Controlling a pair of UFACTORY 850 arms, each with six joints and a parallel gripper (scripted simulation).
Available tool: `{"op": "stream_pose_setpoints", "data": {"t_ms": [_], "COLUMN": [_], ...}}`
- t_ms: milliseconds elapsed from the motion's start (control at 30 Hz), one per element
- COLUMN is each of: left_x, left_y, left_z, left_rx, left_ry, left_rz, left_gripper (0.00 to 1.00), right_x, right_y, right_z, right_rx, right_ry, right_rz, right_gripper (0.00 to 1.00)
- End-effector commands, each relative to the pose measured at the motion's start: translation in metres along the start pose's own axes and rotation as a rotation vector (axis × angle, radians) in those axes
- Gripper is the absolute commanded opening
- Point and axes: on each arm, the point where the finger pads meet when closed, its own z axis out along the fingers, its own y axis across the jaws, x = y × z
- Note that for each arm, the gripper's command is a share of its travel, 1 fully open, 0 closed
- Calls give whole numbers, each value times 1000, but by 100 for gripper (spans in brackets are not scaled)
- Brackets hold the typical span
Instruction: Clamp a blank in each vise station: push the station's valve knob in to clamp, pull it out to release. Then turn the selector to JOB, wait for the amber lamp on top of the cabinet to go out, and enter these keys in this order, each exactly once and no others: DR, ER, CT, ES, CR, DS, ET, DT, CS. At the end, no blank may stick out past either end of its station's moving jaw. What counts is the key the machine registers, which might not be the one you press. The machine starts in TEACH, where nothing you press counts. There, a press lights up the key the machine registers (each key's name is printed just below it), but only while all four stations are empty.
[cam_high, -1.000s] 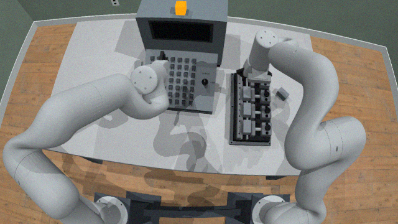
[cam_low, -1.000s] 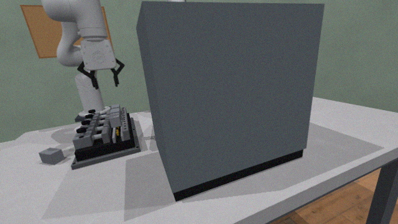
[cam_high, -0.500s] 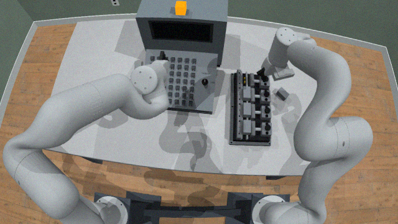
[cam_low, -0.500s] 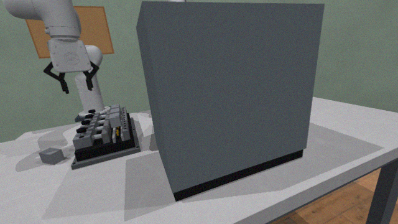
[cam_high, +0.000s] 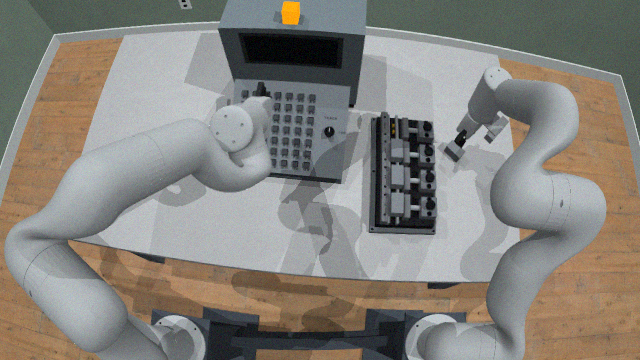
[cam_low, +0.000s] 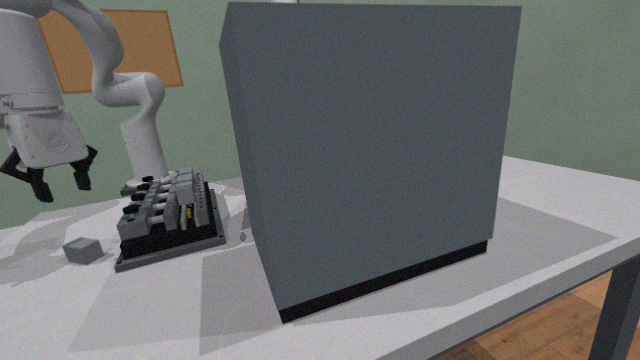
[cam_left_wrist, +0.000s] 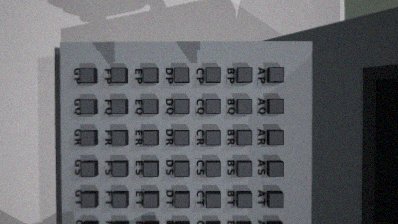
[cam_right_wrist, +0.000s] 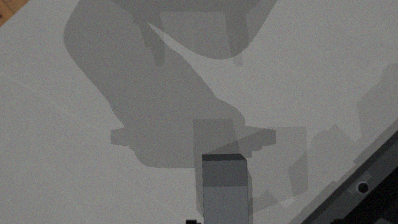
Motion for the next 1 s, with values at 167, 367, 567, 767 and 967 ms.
{"op": "stream_pose_setpoints", "data": {"t_ms": [167,367,567,767,967], "left_x": [0,0,0,0,0], "left_y": [1,1,1,1,1], "left_z": [-1,-1,-1,-1,-1], "left_rx": [-2,-2,-2,-2,-2], "left_ry": [-1,-1,-1,-1,-1], "left_rz": [-1,-1,-1,-1,-1], "left_gripper": [100,100,100,100,100], "right_x": [-4,-4,-4,-5,-5], "right_y": [-10,-10,-10,-10,-10], "right_z": [53,54,66,87,93], "right_rx": [-12,-12,-12,-12,-12], "right_ry": [-19,-19,-19,-19,-19], "right_rz": [-21,-21,-21,-21,-21], "right_gripper": [69,69,69,69,69]}}
